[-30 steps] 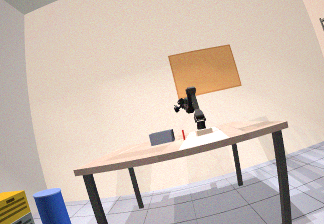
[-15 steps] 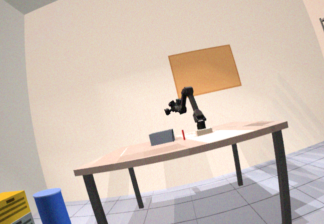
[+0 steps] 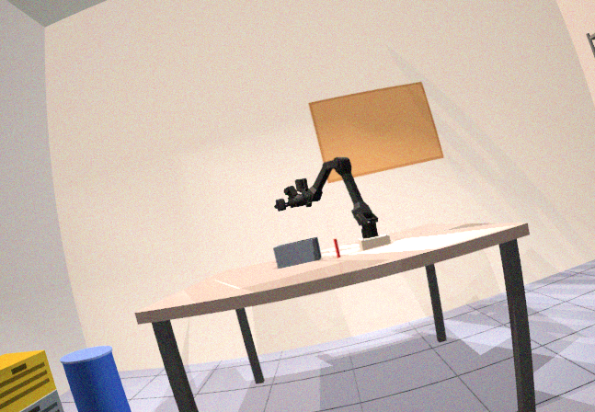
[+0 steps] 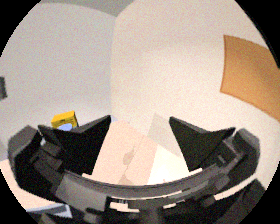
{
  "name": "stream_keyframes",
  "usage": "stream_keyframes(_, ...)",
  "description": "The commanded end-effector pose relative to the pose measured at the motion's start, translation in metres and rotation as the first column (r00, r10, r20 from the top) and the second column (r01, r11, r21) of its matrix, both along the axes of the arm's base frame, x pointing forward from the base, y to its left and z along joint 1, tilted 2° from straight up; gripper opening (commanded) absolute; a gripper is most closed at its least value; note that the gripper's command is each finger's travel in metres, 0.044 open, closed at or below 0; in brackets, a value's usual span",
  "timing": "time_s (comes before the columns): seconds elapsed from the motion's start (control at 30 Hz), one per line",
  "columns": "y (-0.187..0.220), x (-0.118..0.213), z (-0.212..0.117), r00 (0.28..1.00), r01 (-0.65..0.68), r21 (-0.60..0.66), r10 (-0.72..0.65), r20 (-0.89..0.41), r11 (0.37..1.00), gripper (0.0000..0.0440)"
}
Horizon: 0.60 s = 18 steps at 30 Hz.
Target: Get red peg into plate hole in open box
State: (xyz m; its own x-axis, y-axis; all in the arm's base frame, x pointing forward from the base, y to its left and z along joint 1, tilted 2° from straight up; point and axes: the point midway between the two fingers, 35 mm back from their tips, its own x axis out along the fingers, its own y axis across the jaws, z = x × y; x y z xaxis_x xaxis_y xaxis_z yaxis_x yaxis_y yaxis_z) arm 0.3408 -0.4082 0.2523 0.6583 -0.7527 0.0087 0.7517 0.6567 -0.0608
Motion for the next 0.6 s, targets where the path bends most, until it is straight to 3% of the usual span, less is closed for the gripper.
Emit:
stream_keyframes(0.0,0.031,0.030,0.005,0.999,-0.030,0.102,0.029,0.012,0.994,0.0440)
stream_keyframes(0.3,0.118,0.081,-0.009,0.993,-0.092,0.342,0.114,-0.043,0.935,0.0440)
stream_keyframes(0.57,0.210,0.098,-0.025,0.969,-0.110,0.515,0.208,-0.136,0.850,0.0440)
